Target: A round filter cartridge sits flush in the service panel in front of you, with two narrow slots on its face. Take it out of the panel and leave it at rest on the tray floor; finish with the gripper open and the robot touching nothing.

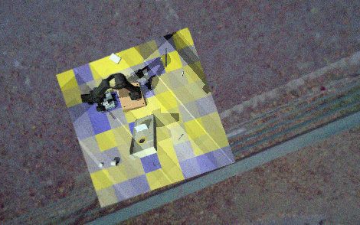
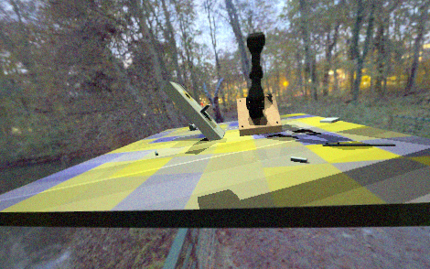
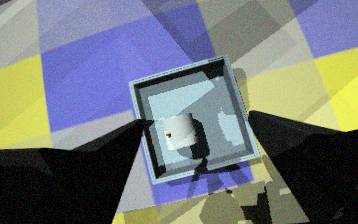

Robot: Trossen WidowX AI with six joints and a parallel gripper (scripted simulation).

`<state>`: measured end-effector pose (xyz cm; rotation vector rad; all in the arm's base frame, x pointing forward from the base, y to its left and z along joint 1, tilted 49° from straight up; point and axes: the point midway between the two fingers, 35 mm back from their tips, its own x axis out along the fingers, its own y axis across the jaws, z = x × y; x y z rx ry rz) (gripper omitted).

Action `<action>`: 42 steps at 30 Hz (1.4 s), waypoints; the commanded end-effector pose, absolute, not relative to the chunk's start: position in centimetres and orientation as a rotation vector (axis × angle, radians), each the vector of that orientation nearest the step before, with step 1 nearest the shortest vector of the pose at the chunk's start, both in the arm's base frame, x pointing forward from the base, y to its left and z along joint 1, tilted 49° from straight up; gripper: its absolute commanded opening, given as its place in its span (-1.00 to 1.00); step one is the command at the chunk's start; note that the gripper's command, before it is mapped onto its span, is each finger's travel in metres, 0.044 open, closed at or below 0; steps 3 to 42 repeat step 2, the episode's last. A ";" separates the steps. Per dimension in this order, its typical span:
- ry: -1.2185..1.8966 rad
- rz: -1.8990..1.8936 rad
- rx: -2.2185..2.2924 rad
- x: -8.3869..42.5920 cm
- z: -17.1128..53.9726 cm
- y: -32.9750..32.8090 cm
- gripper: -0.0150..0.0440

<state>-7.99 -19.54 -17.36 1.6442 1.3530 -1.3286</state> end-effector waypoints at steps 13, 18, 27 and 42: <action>1.354 -1.328 1.643 -8.0 -17.4 -19.5 1.00; 1.354 -1.328 1.643 -8.0 -17.4 -19.5 1.00; 1.354 -1.328 1.643 -8.0 -17.4 -19.5 1.00; 1.354 -1.328 1.643 -8.0 -17.4 -19.5 1.00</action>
